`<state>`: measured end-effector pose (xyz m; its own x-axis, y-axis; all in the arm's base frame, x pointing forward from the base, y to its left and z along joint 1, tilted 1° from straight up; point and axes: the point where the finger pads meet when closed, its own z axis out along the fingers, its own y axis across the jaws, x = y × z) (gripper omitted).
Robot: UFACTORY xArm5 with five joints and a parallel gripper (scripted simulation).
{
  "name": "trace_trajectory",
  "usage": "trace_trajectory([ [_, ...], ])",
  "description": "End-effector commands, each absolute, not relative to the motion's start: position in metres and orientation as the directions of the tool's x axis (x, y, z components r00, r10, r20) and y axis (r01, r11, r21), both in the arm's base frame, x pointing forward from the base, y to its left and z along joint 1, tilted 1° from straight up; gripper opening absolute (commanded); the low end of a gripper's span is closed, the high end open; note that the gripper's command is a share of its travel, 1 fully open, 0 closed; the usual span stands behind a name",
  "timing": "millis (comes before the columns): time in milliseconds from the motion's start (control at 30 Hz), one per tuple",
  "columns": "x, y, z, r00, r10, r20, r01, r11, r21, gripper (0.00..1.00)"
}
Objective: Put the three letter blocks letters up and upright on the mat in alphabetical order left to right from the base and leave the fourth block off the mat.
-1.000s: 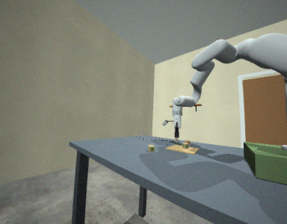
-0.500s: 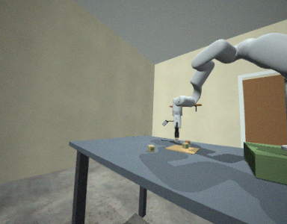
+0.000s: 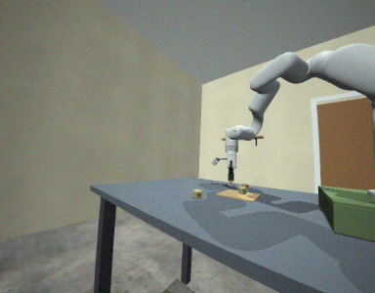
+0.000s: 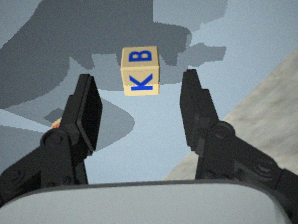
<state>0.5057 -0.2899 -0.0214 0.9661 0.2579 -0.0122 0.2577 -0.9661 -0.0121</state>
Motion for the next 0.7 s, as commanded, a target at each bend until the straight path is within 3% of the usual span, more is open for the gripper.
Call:
trace_trajectory([
  [0, 0.507, -0.291, -0.026, 0.966, 0.258, -0.009, 0.258, -0.966, -0.009, 0.63],
  [667, 0.507, -0.290, -0.045, 0.966, 0.258, -0.009, 0.258, -0.966, -0.009, 0.63],
])
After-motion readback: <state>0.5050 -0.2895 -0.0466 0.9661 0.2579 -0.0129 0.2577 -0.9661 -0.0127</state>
